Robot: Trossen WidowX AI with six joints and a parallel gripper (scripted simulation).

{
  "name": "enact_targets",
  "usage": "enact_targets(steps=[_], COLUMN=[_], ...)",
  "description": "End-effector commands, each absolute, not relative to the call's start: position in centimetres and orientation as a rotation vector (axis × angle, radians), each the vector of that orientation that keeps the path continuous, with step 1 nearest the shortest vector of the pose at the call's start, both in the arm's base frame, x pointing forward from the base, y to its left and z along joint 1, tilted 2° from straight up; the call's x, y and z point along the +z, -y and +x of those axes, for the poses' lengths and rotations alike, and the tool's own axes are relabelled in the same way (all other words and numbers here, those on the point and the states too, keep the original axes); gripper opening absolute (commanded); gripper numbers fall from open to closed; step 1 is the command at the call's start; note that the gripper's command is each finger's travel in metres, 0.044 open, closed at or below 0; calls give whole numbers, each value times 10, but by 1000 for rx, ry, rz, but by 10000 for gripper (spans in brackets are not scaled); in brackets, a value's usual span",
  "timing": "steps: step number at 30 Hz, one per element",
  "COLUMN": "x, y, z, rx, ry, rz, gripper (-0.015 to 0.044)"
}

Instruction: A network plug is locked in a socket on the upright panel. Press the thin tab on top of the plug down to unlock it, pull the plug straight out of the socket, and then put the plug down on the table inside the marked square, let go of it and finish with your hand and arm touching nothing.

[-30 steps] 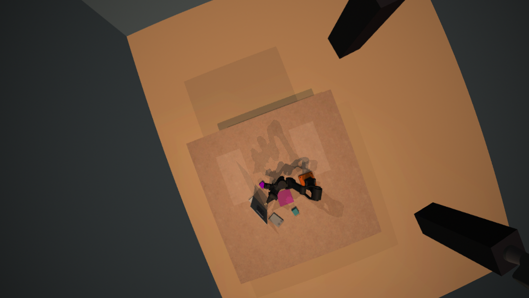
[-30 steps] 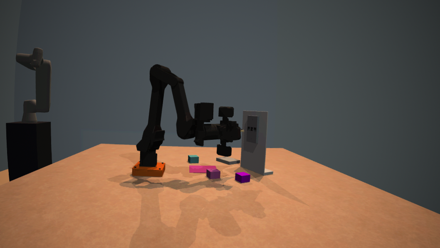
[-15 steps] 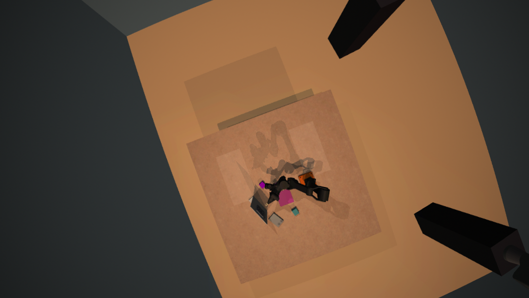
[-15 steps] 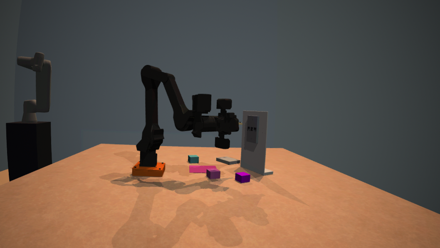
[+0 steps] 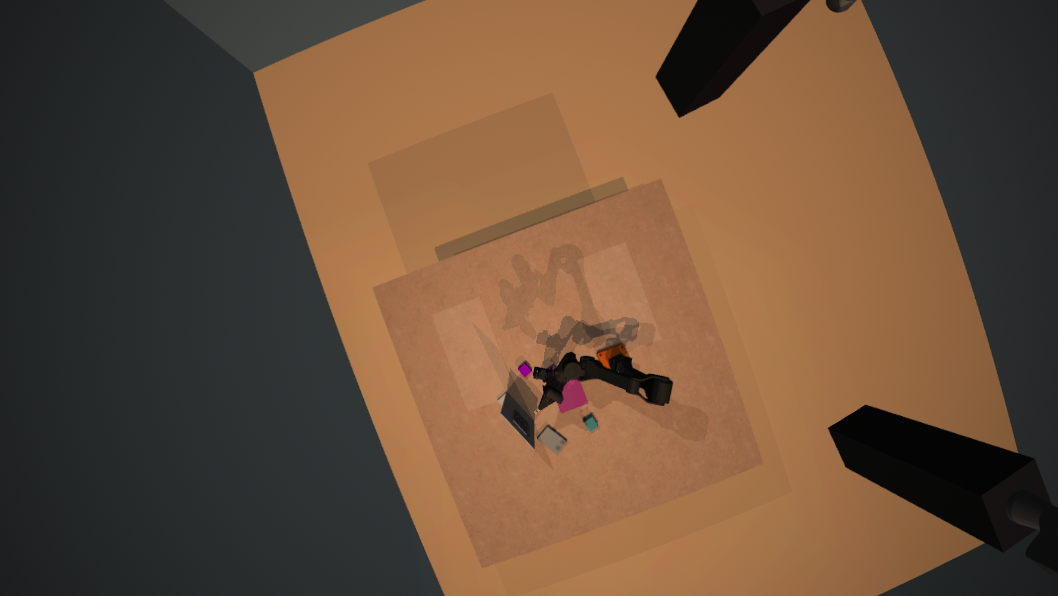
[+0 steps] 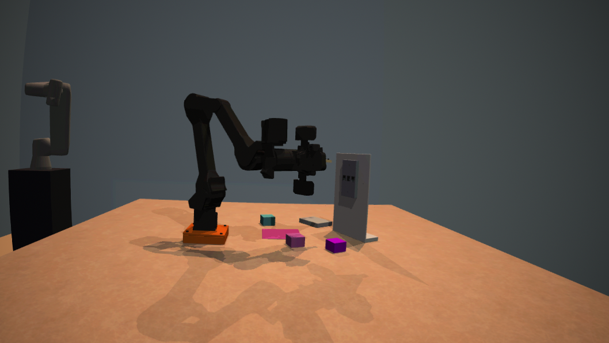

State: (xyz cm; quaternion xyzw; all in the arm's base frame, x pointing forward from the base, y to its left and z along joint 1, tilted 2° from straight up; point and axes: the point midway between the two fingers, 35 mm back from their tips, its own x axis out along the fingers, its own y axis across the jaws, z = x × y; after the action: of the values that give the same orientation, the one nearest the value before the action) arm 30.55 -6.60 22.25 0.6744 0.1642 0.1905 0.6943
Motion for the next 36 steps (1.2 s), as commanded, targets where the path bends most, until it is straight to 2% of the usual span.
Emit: enact_targets(steps=[1, 19, 36], x=[225, 198, 157], y=[62, 27, -6], z=[306, 321, 307], rx=[414, 172, -125], ry=[-371, -455, -584], rz=[1525, 1699, 1723], gripper=[0, 0, 0])
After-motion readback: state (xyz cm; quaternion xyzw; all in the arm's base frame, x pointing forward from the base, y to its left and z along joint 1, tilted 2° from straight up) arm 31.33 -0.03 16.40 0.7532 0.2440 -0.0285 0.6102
